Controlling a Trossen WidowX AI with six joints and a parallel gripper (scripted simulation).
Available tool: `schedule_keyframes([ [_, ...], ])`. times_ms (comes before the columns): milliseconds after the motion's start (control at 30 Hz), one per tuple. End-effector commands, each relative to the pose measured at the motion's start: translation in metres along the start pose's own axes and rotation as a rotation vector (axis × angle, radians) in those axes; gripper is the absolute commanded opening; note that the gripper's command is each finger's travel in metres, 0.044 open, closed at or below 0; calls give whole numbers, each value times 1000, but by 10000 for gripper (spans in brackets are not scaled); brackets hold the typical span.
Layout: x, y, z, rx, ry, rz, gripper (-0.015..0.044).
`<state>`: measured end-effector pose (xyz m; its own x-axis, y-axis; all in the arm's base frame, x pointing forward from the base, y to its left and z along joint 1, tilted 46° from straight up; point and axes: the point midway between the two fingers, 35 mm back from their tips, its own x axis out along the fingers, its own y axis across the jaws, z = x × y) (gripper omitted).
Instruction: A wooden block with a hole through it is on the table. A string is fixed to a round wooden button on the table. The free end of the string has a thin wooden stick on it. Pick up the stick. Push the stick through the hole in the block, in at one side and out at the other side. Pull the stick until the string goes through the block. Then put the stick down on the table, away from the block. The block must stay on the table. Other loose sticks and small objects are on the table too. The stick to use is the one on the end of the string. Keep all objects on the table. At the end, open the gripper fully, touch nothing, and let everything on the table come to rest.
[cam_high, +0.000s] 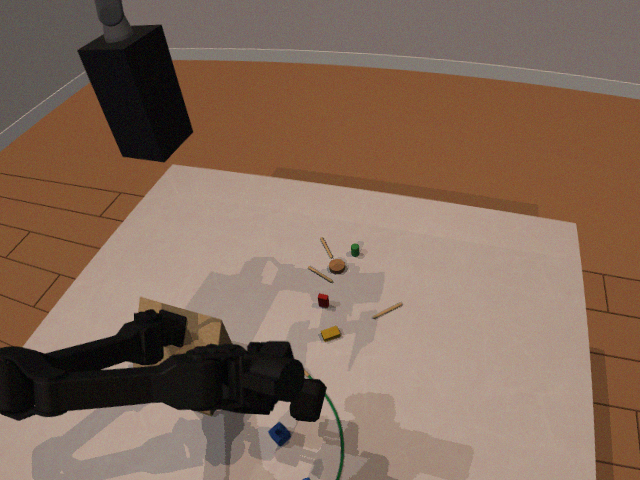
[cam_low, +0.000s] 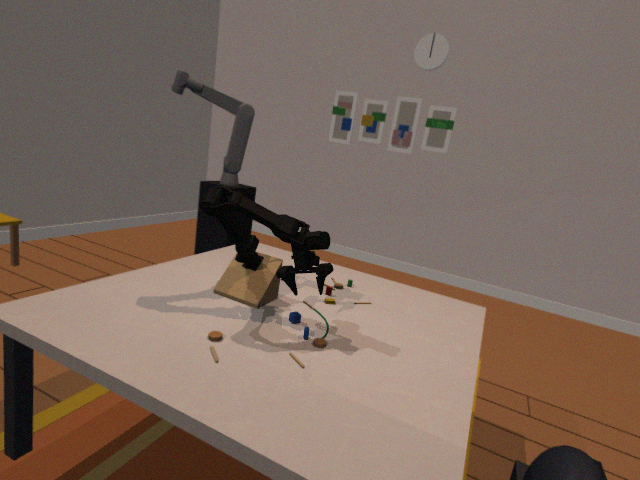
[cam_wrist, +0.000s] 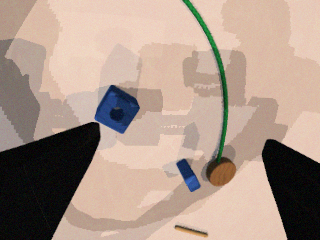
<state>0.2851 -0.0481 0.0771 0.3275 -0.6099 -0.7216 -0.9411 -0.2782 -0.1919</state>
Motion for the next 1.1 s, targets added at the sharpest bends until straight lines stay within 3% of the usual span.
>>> schedule_keyframes([
  [0, 32, 34, -17, 449, 140, 294, 440],
  [767, 32, 34, -17, 464, 142, 294, 440],
  [1067, 29, 33, -16, 1250, 258, 229, 440],
])
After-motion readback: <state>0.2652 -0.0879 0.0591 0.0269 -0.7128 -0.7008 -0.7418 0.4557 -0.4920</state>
